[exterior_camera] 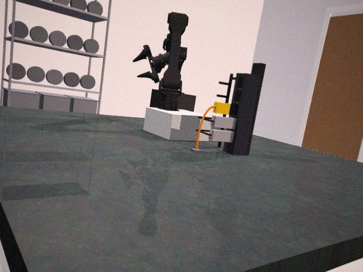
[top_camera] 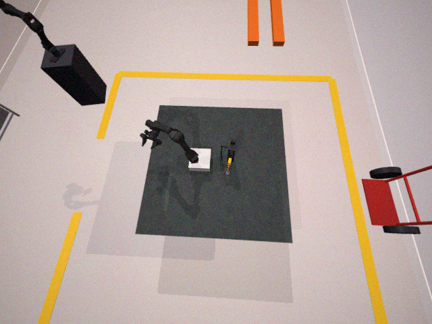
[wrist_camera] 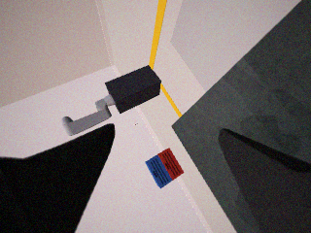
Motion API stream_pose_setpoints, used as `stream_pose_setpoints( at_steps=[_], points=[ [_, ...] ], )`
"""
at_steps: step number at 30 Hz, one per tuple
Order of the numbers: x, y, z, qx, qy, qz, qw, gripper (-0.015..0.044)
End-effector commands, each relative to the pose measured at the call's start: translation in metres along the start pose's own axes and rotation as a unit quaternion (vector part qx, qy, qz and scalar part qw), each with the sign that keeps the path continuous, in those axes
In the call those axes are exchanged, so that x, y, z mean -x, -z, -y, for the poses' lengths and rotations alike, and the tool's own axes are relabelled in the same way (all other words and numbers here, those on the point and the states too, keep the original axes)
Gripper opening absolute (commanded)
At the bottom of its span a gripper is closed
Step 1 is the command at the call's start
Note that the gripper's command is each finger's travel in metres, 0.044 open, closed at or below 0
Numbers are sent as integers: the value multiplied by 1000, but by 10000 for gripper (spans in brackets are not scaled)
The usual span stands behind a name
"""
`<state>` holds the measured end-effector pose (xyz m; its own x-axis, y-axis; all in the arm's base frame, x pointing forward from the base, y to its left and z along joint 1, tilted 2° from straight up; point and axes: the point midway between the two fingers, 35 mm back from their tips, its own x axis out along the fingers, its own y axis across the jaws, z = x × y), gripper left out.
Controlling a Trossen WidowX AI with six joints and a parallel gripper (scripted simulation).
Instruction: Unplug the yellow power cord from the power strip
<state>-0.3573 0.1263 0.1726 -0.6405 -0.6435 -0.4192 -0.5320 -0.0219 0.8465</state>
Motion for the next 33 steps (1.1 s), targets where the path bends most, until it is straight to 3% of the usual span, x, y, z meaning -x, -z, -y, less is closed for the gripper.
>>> stream_pose_setpoints(
  at_steps=[1,9,21,33],
  points=[
    [1,0,0,-1,0,1,1000,374],
    [51,-30,12,-46,1,90,995,164],
    [155,-64,45,-139,-6,253,957,160],
    [290,-62,100,-265,-30,443,856,160]
  ],
)
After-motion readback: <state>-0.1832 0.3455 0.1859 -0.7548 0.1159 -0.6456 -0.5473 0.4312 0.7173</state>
